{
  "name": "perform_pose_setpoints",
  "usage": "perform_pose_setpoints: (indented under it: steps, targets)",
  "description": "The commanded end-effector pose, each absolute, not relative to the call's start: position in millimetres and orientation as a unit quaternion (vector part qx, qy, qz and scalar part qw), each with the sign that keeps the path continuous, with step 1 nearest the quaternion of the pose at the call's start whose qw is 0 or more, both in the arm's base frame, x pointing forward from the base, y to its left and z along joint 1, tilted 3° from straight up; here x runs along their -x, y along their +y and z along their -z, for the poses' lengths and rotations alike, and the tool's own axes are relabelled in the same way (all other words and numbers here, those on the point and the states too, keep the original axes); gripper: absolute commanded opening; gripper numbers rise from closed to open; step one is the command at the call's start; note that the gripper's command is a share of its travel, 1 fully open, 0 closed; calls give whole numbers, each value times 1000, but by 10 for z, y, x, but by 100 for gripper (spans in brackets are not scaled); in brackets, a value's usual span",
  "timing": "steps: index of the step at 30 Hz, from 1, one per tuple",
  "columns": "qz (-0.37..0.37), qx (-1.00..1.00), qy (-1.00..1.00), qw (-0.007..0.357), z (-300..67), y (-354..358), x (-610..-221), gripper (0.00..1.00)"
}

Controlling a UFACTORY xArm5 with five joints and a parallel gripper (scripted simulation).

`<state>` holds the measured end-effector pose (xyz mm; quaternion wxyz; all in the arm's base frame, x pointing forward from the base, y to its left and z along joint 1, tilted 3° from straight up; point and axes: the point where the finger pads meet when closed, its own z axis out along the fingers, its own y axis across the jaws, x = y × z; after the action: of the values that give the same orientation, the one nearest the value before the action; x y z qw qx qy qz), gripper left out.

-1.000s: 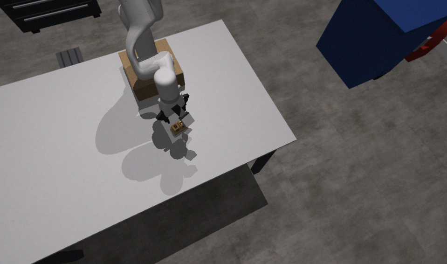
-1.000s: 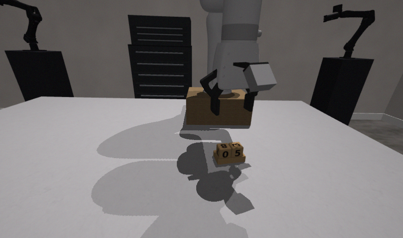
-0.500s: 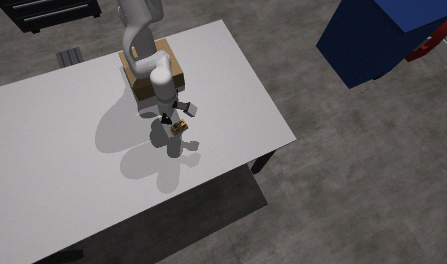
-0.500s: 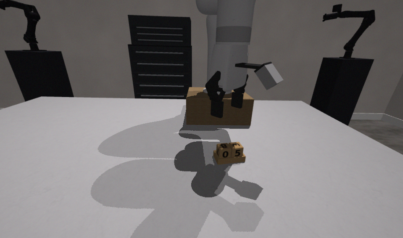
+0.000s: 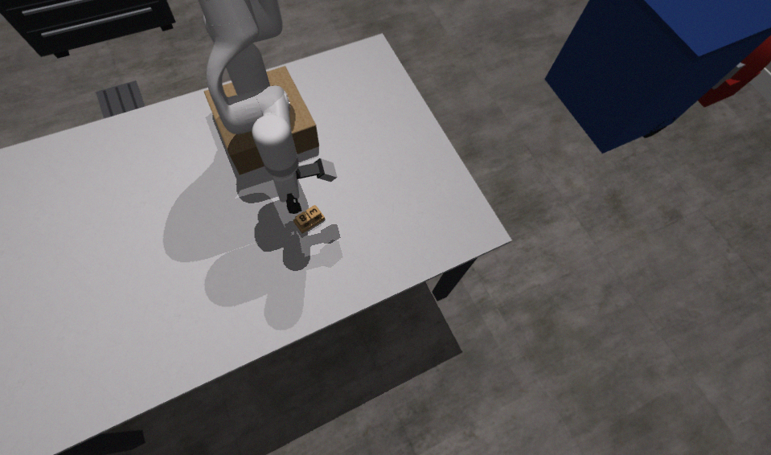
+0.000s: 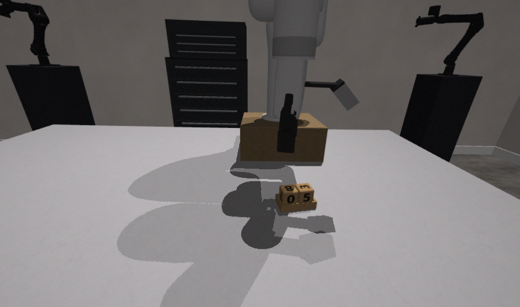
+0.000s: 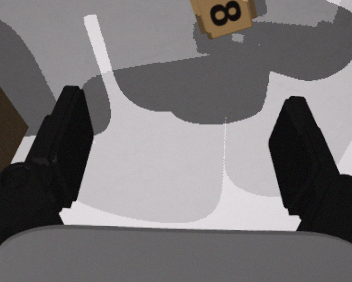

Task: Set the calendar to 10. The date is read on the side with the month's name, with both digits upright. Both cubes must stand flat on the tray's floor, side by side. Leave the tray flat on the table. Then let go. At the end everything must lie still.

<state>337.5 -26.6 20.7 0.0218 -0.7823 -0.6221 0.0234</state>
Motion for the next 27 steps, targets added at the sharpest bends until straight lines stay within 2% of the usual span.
perform_pose_setpoints:
  steps: [1,27]
  targets:
    - [-20,739,-674,22,-210,-289,-3361,100]
    - [-7,381,-924,29,-164,-432,-3170,100]
